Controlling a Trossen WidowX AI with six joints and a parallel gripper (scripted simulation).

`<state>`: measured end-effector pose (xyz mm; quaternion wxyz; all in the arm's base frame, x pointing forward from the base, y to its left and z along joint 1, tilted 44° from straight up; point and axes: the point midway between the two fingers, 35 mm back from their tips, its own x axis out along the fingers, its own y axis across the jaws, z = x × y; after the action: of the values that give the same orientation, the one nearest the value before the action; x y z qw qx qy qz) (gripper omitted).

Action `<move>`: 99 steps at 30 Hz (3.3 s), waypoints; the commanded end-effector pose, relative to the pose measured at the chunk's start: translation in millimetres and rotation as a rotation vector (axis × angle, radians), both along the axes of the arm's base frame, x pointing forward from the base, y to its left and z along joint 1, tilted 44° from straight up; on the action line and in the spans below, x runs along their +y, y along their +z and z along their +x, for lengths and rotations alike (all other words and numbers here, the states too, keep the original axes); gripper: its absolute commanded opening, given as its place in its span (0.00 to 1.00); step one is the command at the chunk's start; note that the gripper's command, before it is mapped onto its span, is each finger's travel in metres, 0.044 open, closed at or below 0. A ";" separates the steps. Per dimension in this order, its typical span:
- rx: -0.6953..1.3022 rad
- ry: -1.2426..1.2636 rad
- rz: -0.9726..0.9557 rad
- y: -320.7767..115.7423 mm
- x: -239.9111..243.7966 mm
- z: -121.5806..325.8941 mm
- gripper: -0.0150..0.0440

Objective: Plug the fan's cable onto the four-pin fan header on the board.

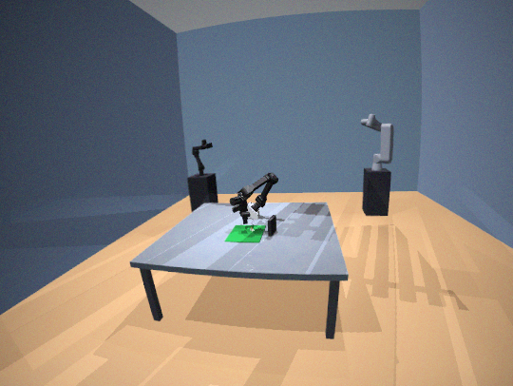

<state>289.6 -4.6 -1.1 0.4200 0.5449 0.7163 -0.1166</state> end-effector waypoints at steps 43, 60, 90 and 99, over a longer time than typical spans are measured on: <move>0.981 -1.030 -0.070 34.3 40.6 -6.1 0.25; 0.987 -1.036 -0.071 33.9 36.3 -11.4 0.25; 0.977 -1.026 -0.069 16.8 50.1 -14.9 0.25; 0.985 -1.034 -0.069 17.7 51.0 -12.9 0.25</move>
<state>275.9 45.7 16.4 -0.0409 0.6848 0.4695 -0.5558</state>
